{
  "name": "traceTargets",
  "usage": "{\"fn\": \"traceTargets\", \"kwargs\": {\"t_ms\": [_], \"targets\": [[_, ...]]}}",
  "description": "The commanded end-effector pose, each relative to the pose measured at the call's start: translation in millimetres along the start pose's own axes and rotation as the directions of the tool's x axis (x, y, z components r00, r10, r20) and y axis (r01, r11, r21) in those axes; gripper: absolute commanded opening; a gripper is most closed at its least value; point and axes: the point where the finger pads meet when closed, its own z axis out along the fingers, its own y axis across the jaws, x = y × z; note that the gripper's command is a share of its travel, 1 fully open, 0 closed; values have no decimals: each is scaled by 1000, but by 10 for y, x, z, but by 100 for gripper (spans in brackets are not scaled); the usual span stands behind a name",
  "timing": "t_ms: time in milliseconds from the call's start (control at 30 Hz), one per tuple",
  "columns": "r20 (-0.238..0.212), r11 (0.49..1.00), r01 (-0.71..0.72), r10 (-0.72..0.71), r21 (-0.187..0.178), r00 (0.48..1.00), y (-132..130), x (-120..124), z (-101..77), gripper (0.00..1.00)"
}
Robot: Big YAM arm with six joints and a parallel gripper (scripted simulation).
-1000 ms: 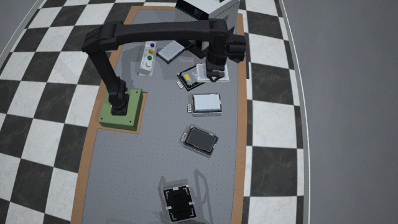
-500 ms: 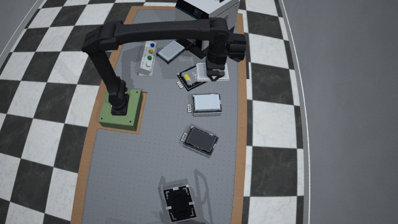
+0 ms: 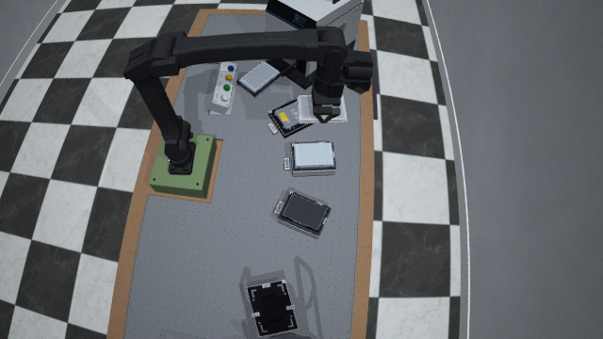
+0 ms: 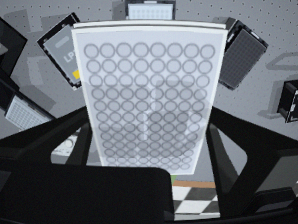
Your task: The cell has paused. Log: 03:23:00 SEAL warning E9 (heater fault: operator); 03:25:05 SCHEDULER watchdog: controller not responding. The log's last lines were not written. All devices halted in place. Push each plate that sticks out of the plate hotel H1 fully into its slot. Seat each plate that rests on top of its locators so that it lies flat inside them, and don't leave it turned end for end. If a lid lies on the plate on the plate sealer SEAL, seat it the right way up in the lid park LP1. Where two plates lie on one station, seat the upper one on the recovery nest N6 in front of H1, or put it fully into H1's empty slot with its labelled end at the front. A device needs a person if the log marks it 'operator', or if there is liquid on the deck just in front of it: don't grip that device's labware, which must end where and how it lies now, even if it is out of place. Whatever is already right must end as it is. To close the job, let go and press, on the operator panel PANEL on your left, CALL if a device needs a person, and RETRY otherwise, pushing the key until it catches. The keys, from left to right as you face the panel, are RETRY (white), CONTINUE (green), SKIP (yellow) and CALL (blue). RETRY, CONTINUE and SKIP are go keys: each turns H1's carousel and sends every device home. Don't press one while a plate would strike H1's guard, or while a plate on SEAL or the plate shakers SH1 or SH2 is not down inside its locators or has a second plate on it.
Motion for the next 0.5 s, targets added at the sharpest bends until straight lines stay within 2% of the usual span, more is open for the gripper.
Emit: {"fn": "traceTargets", "kwargs": {"t_ms": [0, 367, 467], "targets": [[58, 1000, -1, 1, 1, 998, -62, -89, -308, 84], [58, 1000, -1, 1, 1, 998, -62, -89, -308, 84], [39, 993, -122, 122, -2, 992, -172, -125, -224, 84]]}}
